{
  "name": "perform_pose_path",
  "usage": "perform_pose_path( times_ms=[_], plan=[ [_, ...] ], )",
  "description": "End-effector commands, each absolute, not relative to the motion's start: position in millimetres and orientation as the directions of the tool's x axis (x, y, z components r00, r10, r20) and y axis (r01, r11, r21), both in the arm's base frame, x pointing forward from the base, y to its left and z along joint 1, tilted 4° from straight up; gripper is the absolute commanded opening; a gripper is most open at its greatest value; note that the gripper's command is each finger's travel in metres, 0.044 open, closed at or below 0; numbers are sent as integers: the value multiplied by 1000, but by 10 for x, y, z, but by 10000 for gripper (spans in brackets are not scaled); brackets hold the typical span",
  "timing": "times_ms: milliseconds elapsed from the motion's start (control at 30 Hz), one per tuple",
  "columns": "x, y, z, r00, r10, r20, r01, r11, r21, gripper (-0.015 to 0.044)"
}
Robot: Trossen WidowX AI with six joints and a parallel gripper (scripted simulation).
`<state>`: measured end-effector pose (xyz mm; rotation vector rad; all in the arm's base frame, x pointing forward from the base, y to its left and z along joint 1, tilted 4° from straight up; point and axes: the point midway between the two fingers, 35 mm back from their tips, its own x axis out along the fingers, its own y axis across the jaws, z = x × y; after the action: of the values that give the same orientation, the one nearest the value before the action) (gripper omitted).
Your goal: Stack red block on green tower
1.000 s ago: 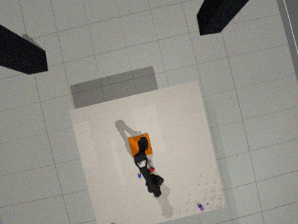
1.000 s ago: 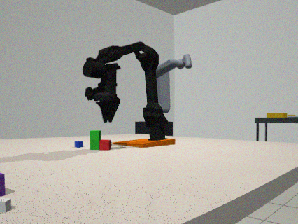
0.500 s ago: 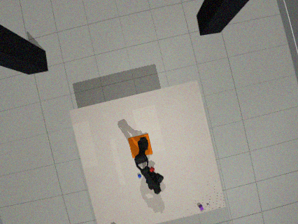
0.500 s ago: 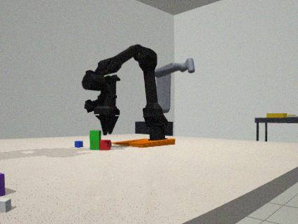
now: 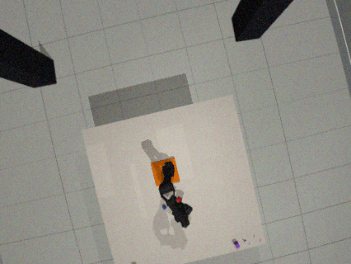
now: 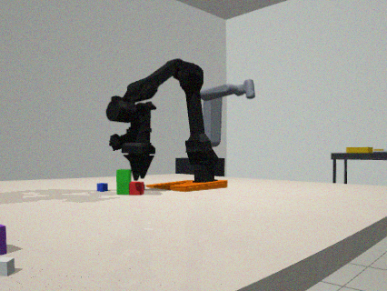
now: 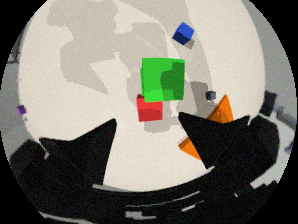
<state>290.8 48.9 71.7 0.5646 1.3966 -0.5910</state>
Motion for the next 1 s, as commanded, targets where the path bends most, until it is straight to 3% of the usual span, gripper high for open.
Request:
perform_pose_path(
  times_ms=[0, 967],
  plan=[
    [2878, 482, 589, 61, -50, -997, 682, 731, 5, 440],
    [2881, 467, 368, 61, -50, -997, 682, 731, 5, 440]
  ],
)
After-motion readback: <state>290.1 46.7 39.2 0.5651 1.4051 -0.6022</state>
